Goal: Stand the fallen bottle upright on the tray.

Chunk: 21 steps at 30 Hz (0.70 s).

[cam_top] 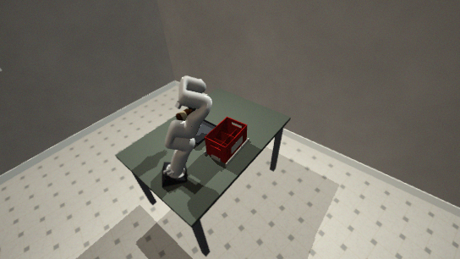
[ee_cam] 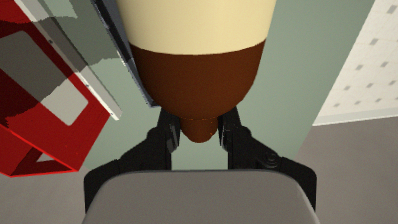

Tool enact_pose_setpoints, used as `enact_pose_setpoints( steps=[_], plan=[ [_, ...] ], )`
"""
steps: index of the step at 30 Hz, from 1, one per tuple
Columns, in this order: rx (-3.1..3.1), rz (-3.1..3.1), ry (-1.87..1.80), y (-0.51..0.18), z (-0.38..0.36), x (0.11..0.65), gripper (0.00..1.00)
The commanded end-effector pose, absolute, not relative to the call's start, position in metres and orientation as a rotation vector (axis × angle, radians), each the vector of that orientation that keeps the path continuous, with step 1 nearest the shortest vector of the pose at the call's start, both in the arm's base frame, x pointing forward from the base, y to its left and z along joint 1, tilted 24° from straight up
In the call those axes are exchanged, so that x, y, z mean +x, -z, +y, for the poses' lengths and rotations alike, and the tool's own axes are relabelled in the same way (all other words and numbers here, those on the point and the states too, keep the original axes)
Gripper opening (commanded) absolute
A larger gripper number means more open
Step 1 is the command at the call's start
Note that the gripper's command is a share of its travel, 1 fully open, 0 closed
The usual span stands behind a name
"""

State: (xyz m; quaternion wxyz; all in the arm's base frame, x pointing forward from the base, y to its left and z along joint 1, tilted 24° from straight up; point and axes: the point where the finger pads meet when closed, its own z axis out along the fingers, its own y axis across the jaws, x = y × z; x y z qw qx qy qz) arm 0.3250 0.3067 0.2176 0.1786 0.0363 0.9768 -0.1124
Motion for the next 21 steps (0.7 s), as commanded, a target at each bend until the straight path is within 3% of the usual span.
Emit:
enact_pose_setpoints(
  steps=[1, 21],
  plan=[
    [0.139, 2.756, 0.306, -0.2193, 0.3078, 0.3253, 0.0],
    [0.158, 2.754, 0.302, -0.2193, 0.3078, 0.3253, 0.0]
  ],
)
